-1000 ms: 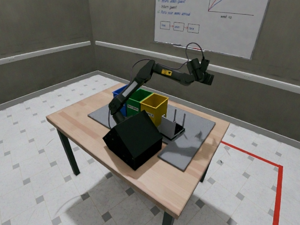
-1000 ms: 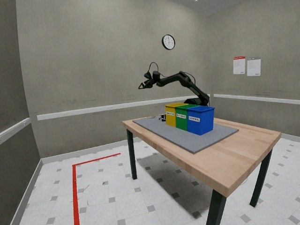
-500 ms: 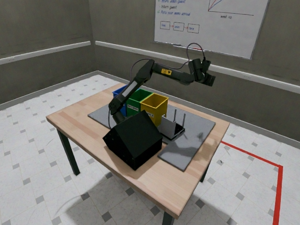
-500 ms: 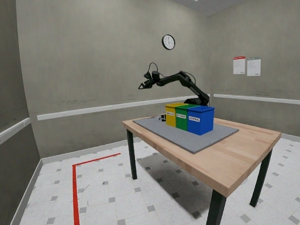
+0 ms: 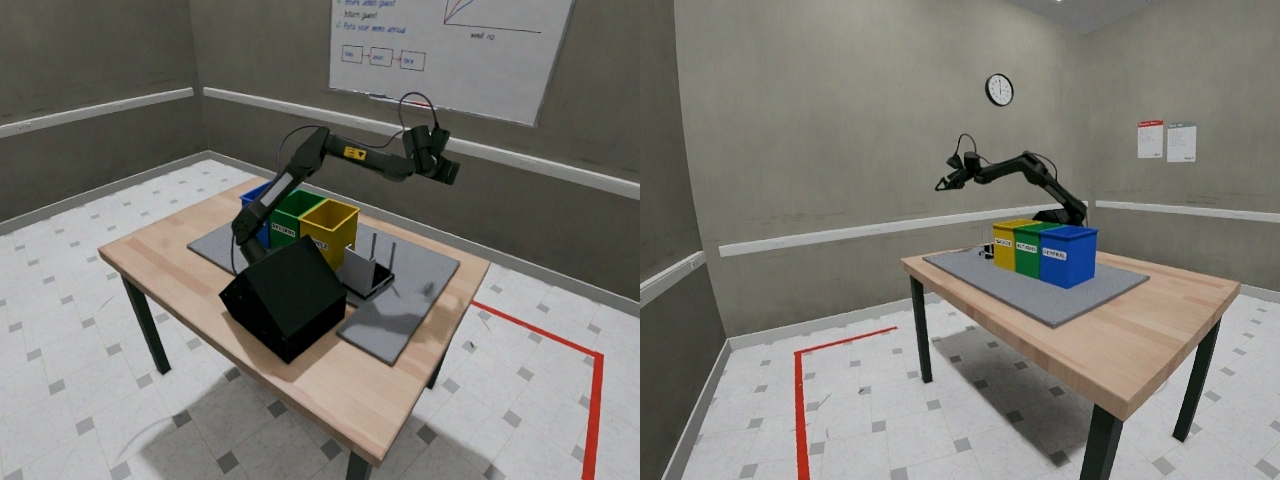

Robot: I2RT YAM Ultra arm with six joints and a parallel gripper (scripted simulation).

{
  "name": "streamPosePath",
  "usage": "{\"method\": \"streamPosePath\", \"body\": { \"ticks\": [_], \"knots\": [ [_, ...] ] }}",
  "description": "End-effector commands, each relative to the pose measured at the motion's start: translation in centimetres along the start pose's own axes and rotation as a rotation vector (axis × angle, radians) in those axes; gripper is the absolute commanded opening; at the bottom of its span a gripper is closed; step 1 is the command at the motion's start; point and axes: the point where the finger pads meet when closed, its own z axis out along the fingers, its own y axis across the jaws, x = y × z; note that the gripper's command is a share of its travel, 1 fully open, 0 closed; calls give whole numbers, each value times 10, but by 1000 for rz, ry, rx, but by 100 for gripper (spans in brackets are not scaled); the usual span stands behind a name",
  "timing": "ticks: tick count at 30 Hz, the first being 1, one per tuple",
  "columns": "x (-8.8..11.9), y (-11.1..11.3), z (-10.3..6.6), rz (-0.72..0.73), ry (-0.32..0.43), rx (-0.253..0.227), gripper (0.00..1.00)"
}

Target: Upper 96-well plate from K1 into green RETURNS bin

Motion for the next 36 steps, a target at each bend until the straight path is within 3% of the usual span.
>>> {"method": "streamPosePath", "body": {
  "ticks": [1,19,21,36],
  "knots": [
    [-42,4,-21,-66,-68,30,100],
    [-42,4,-21,-66,-68,30,100],
    [-37,-5,-22,-54,-52,73,100],
    [-37,-5,-22,-60,-55,72,100]
  ]
}}
